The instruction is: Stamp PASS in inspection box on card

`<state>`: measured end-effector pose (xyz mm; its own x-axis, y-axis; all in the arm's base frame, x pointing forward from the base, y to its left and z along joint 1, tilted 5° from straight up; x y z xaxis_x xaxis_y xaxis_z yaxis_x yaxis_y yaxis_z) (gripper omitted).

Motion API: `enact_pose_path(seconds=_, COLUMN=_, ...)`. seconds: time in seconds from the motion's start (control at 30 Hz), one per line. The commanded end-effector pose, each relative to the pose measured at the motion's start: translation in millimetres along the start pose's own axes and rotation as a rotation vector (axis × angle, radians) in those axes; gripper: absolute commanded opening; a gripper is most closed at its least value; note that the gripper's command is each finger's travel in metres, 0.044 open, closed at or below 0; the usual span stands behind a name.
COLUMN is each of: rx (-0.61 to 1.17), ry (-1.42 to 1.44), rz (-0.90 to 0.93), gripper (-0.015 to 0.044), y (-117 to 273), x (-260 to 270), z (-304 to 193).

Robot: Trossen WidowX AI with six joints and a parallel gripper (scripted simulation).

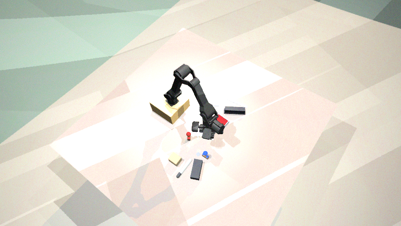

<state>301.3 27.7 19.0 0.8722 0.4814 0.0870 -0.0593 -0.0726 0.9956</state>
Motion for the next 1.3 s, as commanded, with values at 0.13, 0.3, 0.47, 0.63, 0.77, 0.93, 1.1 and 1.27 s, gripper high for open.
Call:
enact_pose_path(seconds=0.13, rx=0.004, ry=-0.003, rz=0.000, gripper=0.0000, y=-3.2, x=0.6, z=-0.2)
enact_pose_path(seconds=0.3, rx=0.004, ry=-0.003, rz=0.000, gripper=0.0000, y=-3.2, x=0.6, z=-0.2)
enact_pose_path(seconds=0.47, rx=0.004, ry=-0.003, rz=0.000, gripper=0.0000, y=-3.2, x=0.6, z=-0.2)
enact_pose_path(seconds=0.63, rx=0.004, ry=-0.003, rz=0.000, gripper=0.0000, y=-3.2, x=0.6, z=-0.2)
enact_pose_path(seconds=0.77, rx=0.004, ry=-0.003, rz=0.000, gripper=0.0000, y=-2.9, x=0.6, z=-0.2)
enact_pose_path(seconds=0.93, rx=0.004, ry=-0.003, rz=0.000, gripper=0.0000, y=-0.6, x=0.7, z=-0.2)
enact_pose_path(seconds=1.1, rx=0.004, ry=-0.003, rz=0.001, gripper=0.0000, y=1.9, x=0.7, z=-0.2)
enact_pose_path(seconds=1.27, rx=0.004, ry=-0.003, rz=0.001, gripper=0.0000, y=4.4, x=0.7, z=-0.2)
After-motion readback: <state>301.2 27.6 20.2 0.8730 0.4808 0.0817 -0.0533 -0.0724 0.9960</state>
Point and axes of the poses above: the point midway between the two fingers, 35 mm back from their tips, its own y axis back along the fingers, its own x axis across the jaws, z = x × y, the point moved 4 cm from there along y, back along the fingers, and after that the axes turned 12 degrees about -y, right-handed, at the moved point
